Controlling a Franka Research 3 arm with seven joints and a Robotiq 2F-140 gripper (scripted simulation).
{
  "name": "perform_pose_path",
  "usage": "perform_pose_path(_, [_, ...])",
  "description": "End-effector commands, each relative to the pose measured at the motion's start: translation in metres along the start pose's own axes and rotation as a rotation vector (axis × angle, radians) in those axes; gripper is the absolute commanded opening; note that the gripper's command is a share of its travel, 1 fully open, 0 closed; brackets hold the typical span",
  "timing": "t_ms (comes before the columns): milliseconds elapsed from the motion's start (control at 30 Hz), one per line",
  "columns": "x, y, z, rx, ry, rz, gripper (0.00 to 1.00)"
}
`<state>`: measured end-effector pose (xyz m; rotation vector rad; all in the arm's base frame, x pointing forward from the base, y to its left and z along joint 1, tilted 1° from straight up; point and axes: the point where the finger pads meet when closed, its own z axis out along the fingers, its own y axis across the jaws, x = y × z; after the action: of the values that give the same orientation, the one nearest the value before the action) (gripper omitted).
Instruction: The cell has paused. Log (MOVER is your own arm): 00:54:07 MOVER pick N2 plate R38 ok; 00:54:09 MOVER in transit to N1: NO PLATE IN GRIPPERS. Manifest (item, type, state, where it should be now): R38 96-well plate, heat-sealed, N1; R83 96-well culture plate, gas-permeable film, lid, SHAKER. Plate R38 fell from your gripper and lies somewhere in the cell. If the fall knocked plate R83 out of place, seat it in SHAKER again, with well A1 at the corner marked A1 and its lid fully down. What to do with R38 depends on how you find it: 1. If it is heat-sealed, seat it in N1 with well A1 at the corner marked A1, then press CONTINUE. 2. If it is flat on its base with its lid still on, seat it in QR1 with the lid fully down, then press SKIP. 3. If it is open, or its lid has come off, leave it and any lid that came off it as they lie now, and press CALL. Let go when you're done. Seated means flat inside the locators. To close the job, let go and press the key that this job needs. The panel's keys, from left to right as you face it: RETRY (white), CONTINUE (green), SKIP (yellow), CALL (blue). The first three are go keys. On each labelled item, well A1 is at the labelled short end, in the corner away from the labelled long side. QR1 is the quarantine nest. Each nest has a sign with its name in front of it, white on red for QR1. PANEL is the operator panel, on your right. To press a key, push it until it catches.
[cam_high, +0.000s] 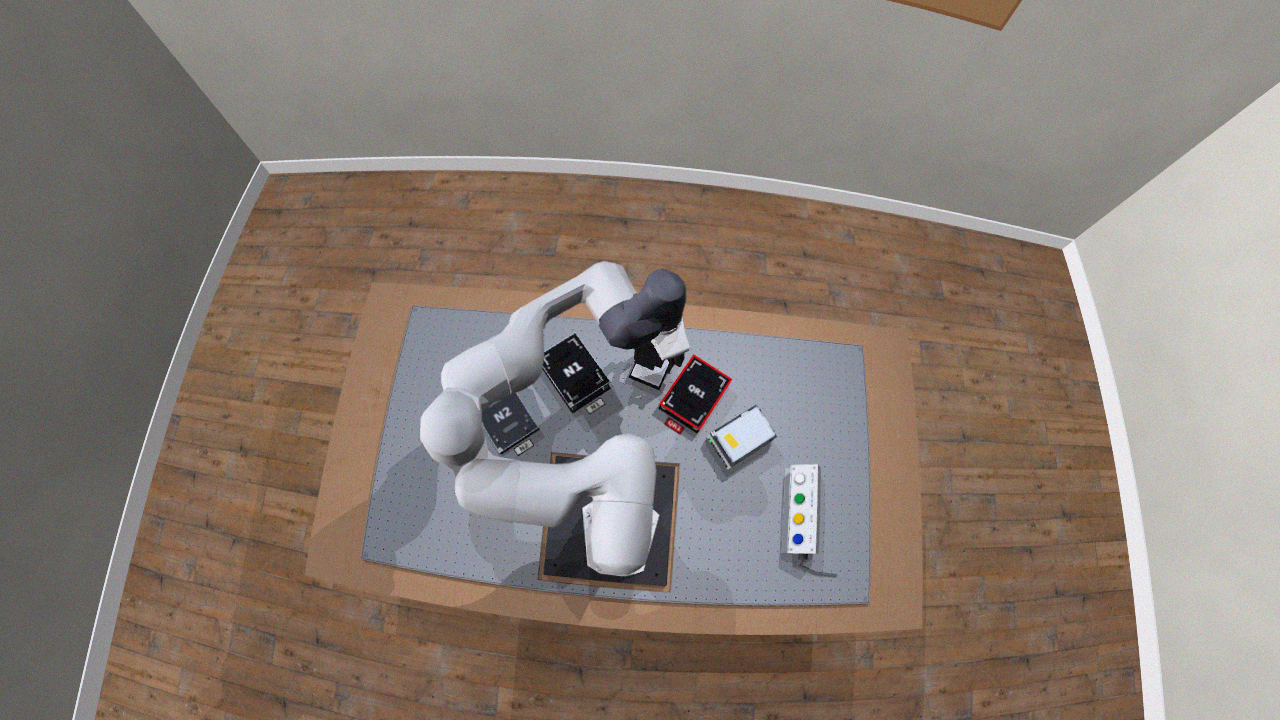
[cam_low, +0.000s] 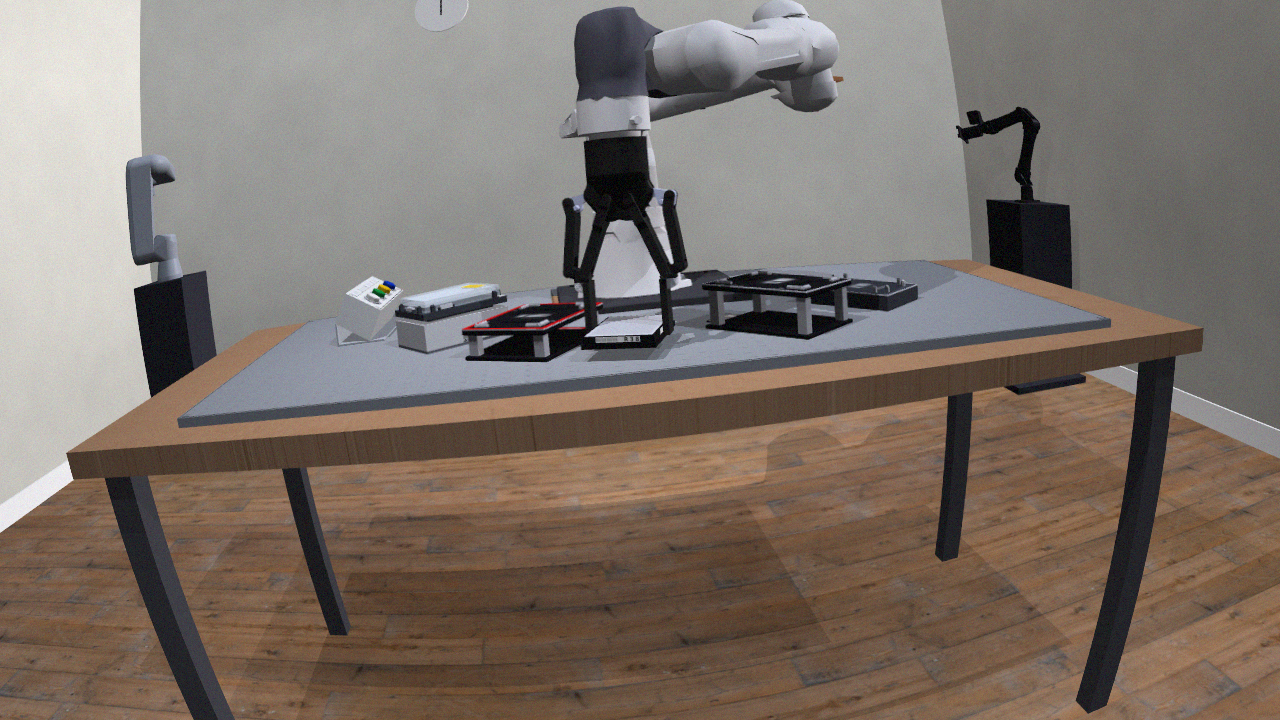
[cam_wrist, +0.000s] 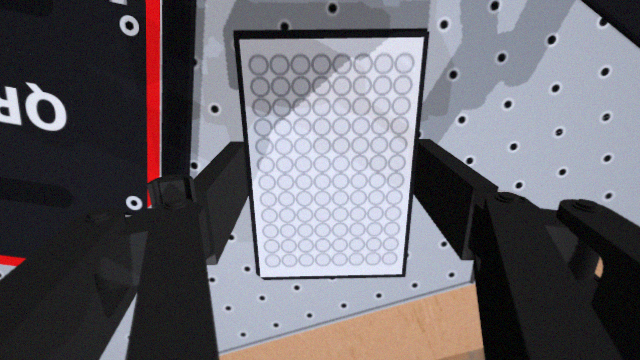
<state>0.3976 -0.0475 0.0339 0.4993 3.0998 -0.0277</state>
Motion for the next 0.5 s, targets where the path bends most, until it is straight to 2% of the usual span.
perform_pose_path(0, [0.0020, 0.0012, -0.0011, -0.002, 0.006, 0.002, 0.10])
perform_pose_path(467, [0.0020, 0.0012, -0.0040, -0.002, 0.006, 0.002, 0.10])
